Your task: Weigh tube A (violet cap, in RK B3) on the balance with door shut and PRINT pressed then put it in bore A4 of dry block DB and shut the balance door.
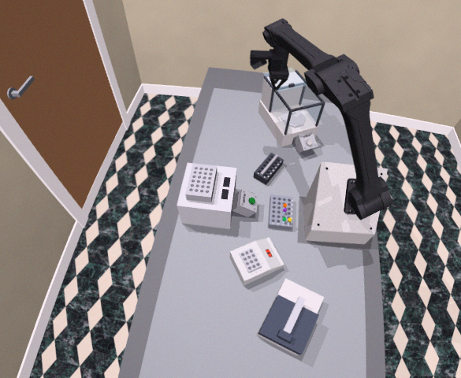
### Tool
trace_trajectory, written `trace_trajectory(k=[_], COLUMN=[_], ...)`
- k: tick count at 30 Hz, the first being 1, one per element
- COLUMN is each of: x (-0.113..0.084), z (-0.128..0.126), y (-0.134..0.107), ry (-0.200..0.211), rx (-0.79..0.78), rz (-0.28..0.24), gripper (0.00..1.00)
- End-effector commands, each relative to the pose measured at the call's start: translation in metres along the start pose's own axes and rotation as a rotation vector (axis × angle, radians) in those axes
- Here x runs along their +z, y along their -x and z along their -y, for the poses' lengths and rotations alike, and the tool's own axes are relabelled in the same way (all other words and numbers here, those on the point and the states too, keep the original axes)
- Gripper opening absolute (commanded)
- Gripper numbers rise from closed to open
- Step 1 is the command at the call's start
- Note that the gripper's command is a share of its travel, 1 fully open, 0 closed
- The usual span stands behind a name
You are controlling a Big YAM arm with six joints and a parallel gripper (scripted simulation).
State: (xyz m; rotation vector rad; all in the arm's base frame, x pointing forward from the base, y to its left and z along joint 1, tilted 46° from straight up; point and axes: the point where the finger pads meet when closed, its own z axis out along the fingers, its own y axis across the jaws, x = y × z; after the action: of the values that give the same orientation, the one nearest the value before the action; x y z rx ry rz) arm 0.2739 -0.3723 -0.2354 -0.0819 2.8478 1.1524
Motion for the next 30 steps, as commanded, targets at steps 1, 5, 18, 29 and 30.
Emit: trace_trajectory(k=[1,5,18,29,30], x=[-0.014,-0.006,0.020,0.045,0.048], z=[-0.017,-0.045,-0.124,-0.192,-0.199], y=[0.028,0.044,0.076,0.086,0.087], ry=[-0.071,-0.077,-0.077,-0.067,-0.065], rx=[0.138,0.261,0.539,0.781,0.808], rz=[0.007,0.013,0.032,0.045,0.046], gripper=[0.36,0.36,0.36,0.36,0.36])
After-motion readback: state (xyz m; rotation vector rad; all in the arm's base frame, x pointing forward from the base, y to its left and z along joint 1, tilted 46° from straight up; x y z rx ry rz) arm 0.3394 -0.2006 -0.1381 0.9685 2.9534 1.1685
